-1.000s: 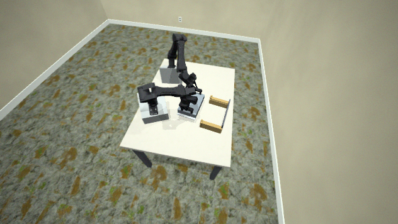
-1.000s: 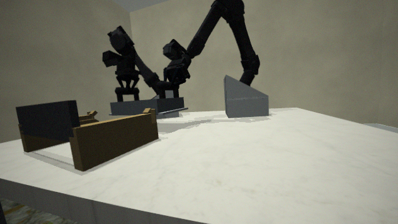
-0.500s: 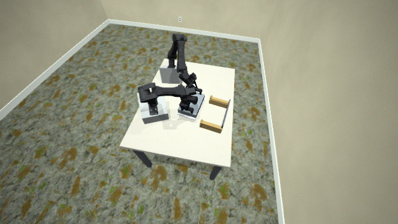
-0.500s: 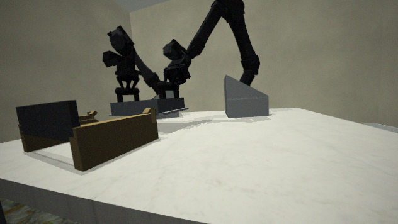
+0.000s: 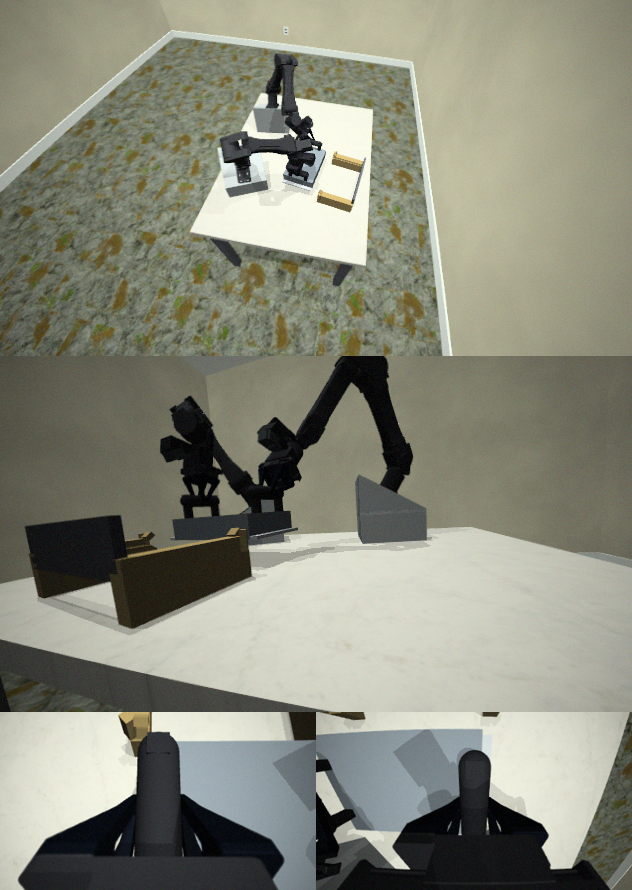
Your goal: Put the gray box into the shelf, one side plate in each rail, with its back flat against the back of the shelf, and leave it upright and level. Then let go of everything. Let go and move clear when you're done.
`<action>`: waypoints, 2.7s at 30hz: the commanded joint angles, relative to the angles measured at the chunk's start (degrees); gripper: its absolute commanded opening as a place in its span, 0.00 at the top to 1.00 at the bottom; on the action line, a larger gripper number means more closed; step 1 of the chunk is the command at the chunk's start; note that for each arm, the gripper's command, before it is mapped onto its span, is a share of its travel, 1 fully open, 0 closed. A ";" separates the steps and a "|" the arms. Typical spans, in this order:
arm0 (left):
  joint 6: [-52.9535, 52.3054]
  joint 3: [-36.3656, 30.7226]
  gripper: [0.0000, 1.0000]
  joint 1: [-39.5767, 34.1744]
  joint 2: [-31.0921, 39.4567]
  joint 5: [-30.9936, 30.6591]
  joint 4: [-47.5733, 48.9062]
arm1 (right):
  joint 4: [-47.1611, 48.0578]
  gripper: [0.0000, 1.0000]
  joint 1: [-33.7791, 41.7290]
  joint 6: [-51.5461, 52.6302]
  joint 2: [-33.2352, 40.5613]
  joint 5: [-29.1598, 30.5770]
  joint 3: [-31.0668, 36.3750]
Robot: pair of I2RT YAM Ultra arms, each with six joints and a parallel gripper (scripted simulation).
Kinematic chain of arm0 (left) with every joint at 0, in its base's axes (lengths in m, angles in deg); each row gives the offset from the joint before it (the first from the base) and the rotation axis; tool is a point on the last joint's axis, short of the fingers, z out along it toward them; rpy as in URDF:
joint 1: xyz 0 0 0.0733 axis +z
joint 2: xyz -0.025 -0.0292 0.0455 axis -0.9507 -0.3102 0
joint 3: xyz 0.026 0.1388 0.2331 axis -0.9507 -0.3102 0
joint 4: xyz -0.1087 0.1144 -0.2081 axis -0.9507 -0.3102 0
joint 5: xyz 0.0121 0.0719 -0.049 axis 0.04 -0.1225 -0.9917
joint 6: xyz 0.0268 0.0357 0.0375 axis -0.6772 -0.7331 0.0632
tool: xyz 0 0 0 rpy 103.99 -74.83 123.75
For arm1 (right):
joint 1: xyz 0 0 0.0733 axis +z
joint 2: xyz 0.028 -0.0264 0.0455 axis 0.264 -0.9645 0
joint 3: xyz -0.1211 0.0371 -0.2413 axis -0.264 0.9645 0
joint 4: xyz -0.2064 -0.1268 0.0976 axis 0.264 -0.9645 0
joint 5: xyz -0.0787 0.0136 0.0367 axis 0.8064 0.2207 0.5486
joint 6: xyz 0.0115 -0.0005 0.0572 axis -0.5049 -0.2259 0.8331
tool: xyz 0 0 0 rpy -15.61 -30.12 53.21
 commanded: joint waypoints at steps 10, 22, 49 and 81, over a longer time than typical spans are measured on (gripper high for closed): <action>-4.76 4.67 0.86 1.22 1.91 2.73 3.18 | 1.14 0.86 0.07 -3.34 -0.39 -0.57 -5.34; -7.35 7.09 0.86 2.99 0.08 2.04 3.96 | 1.35 0.86 -1.18 -5.10 -1.67 -0.86 -8.35; -12.82 14.79 0.86 5.91 -3.10 0.25 4.08 | -0.93 0.86 -4.43 -8.84 -7.14 -2.03 -17.54; -16.94 23.40 0.86 9.40 -6.87 -1.83 2.56 | -2.87 0.86 -6.97 -11.66 -12.87 -3.06 -27.32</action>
